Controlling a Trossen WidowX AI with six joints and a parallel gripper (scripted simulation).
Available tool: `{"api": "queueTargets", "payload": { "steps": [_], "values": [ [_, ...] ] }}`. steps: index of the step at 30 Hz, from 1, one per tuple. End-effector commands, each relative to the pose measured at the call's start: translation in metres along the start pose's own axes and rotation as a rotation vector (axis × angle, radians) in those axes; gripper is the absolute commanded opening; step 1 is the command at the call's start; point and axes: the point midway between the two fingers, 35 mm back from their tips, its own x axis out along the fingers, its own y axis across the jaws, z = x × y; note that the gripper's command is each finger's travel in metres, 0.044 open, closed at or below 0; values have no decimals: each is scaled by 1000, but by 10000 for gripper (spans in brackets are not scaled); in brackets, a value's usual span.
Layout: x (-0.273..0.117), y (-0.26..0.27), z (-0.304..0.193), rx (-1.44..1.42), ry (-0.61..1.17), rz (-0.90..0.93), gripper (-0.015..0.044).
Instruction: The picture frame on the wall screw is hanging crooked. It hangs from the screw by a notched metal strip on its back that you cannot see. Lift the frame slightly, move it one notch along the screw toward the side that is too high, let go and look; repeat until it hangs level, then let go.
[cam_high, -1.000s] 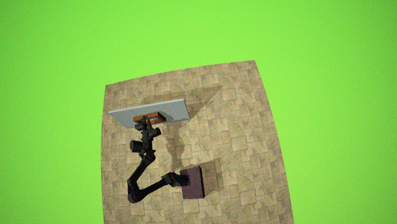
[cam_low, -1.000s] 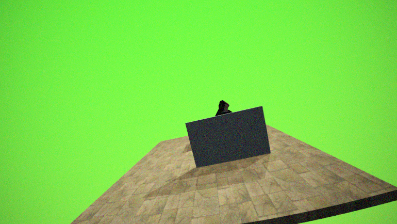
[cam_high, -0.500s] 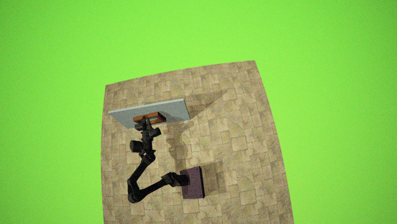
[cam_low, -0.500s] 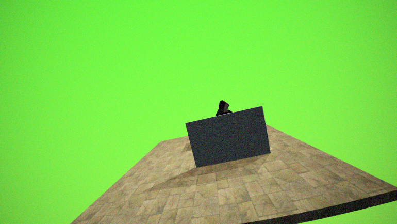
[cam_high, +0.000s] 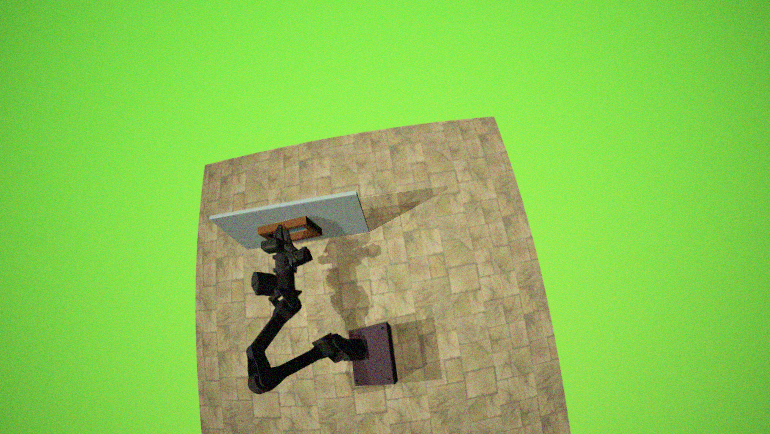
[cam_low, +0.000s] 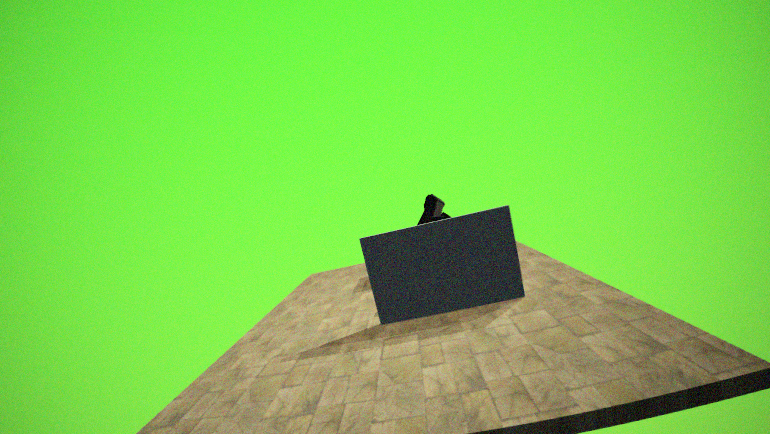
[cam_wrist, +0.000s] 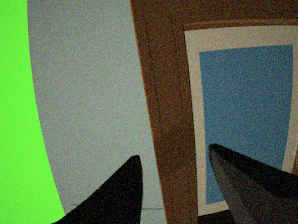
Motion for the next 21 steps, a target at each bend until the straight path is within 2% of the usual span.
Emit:
{"api": "queueTargets", "payload": {
  "steps": [1, 2, 9, 10, 21],
  "values": [
    [0, 1, -1, 5, 2, 1, 103],
    [0, 1, -1, 5, 2, 1, 76],
    [0, 1, -1, 5, 2, 1, 30],
    [0, 1, -1, 5, 2, 1, 3],
    [0, 1, 0, 5, 2, 1, 0]
  ]
}}
